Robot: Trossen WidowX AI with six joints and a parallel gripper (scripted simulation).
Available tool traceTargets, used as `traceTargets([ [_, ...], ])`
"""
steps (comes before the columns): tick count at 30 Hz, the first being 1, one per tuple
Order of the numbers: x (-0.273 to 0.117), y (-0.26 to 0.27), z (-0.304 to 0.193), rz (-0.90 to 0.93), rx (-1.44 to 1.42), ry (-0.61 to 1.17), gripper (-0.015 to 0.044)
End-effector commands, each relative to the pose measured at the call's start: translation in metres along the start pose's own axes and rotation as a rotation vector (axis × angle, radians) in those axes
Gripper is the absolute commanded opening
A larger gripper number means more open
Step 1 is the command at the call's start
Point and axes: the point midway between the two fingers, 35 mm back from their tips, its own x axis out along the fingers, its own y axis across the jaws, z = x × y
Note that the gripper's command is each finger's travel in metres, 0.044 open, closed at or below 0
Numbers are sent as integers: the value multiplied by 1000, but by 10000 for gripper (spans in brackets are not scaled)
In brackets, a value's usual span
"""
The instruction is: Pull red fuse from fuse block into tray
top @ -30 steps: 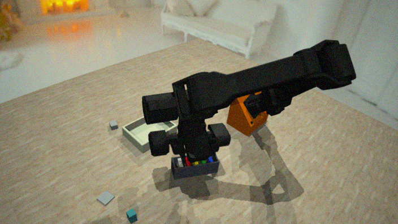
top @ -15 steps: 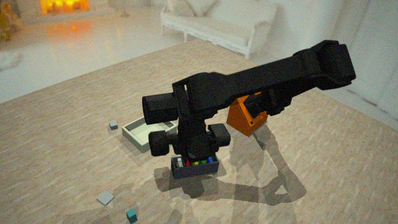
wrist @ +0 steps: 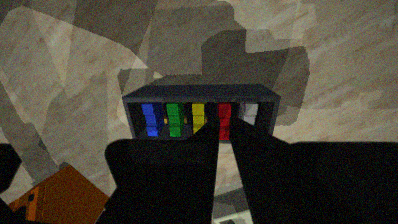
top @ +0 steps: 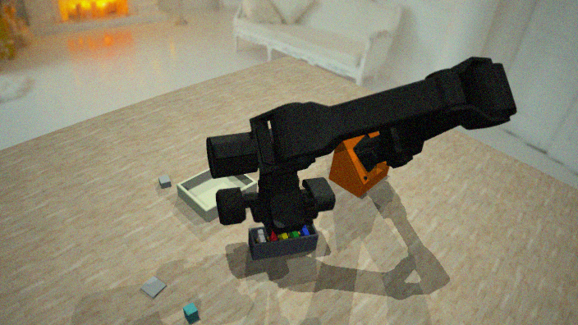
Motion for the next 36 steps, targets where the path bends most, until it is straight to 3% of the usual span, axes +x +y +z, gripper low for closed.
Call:
traceTargets([
  [1, -3, -1, 1, -3, -6, 2, 0],
  [36, -20, -1, 0, -2, -3, 1, 0],
])
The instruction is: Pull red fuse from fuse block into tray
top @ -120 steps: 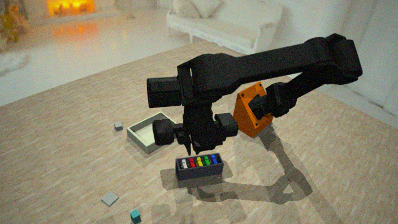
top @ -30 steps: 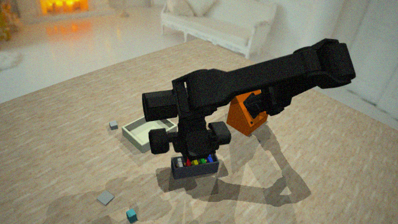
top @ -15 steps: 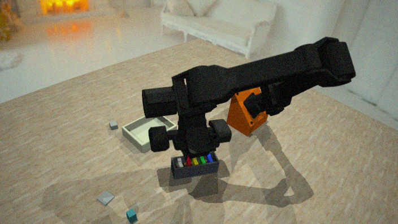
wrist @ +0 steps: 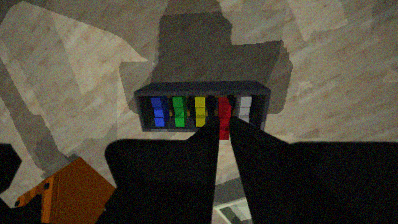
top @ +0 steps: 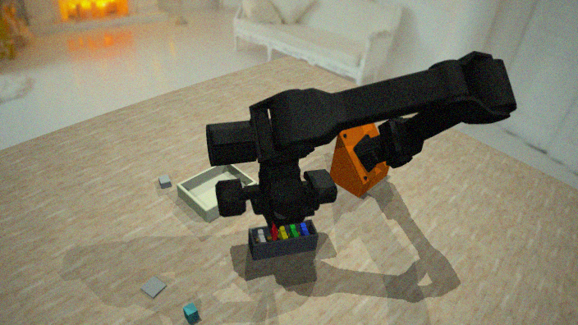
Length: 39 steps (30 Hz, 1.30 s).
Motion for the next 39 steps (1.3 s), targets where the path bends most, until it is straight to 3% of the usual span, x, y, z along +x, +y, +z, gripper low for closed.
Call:
traceTargets([
  [1, -4, -1, 1, -4, -7, 4, 0],
  [39, -28, -1, 0, -3, -5, 3, 0],
])
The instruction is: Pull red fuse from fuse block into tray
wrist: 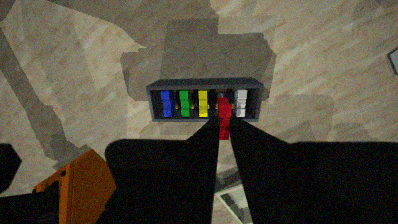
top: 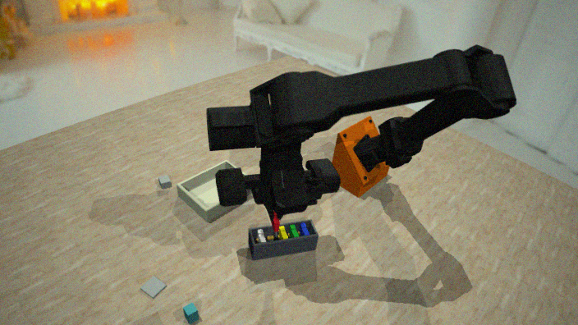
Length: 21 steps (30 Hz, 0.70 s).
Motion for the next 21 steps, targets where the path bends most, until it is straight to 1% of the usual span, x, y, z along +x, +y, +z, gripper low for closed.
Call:
traceTargets([
  [1, -8, -2, 1, -7, -8, 4, 0],
  [12, -19, -2, 0, -8, -8, 4, 0],
  [21, -23, -31, -38, -15, -6, 12, 0],
])
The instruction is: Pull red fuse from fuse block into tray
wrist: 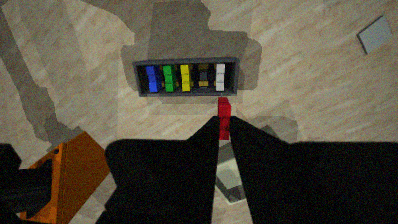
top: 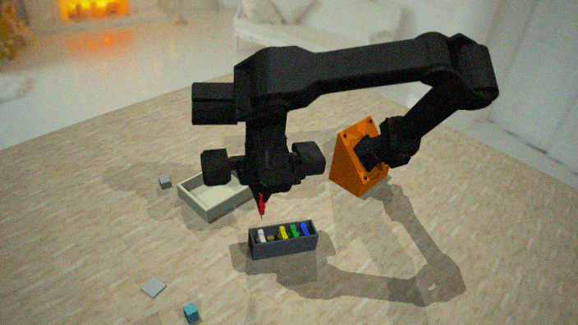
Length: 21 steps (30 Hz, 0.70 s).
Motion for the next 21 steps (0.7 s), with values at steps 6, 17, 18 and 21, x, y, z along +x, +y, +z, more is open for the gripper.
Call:
traceTargets([
  [6, -3, -28, -46, -5, -1, 9, 0],
  [17, -2, -51, -108, -4, -2, 8, 0],
  [18, -1, -52, -114, -3, -3, 8, 0],
  [21, 0, -56, -131, -2, -4, 6, 0],
])
